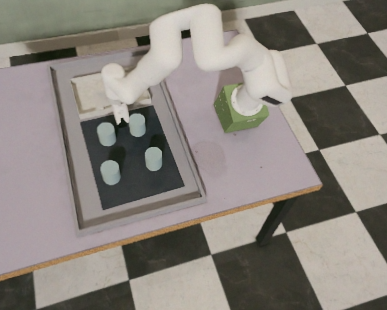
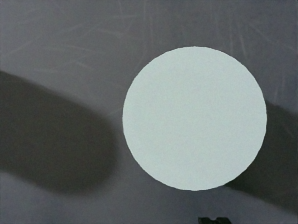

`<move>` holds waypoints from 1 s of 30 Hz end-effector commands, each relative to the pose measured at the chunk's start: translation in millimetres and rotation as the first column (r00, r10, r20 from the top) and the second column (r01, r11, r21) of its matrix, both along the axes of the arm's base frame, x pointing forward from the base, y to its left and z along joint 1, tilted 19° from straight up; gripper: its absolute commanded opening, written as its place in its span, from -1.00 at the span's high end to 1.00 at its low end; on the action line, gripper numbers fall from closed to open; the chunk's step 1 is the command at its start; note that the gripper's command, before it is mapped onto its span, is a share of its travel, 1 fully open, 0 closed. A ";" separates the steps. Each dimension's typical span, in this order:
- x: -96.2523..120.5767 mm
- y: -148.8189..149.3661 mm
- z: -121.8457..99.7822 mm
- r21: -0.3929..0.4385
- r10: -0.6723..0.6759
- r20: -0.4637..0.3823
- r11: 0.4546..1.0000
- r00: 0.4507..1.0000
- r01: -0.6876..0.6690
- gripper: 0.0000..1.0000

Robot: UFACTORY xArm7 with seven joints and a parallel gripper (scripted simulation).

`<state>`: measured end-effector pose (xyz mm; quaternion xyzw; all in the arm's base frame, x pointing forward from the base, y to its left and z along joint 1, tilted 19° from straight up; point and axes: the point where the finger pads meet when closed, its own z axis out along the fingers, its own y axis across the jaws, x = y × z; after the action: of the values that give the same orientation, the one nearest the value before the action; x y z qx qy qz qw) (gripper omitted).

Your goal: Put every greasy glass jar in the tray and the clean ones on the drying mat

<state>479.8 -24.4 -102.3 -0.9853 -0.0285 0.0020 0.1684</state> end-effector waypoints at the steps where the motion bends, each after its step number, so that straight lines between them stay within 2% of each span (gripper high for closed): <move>1: 0.4 -1.8 1.7 -0.002 -0.002 0.005 1.000 1.000 0.002 1.00; 30: -10.4 -2.4 1.5 -0.002 -0.002 0.005 1.000 1.000 0.002 1.00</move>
<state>469.5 -25.0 -102.4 -0.9853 -0.0285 0.0021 0.1684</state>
